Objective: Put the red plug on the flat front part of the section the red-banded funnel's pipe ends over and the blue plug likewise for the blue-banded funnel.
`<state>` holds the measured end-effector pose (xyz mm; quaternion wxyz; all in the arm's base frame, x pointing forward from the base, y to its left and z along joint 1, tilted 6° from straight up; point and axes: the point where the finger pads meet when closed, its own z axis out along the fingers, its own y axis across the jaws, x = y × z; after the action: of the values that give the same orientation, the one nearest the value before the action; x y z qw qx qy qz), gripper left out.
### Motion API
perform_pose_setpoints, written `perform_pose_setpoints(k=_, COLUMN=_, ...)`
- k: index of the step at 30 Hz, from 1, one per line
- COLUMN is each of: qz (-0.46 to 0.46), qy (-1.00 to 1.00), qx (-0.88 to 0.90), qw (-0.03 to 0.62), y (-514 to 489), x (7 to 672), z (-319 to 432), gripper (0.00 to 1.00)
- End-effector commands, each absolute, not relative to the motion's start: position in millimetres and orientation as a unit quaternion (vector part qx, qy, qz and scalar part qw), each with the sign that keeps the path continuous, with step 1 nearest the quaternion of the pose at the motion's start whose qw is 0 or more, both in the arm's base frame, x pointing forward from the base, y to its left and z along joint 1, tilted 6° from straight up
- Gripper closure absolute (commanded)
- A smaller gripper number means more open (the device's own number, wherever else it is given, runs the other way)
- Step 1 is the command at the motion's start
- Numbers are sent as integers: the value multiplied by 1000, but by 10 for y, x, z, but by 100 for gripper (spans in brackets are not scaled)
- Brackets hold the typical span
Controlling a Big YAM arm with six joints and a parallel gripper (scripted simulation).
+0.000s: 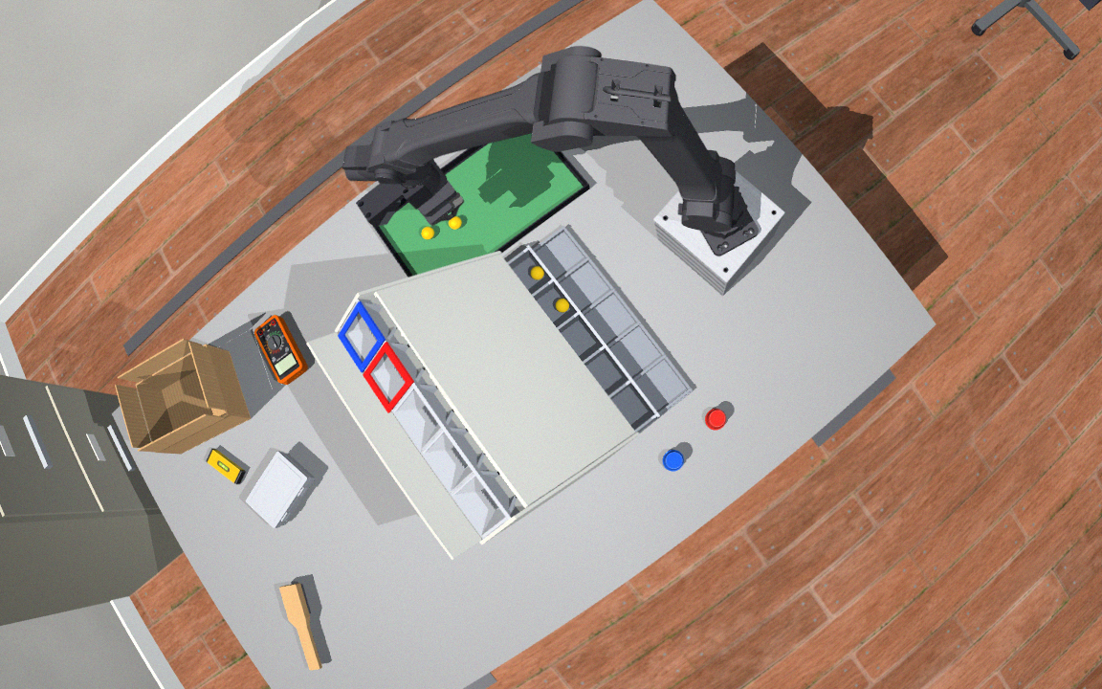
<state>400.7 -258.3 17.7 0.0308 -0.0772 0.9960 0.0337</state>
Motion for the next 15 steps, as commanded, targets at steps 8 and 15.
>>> perform_pose_setpoints(k=8, qz=27, qy=996, qx=-78, qw=41, y=-2774, x=4160, z=259, gripper=20)
perform_pose_setpoints(k=15, qz=21, qy=995, qx=-79, qw=48, y=-2723, x=4180, z=-127, gripper=20)
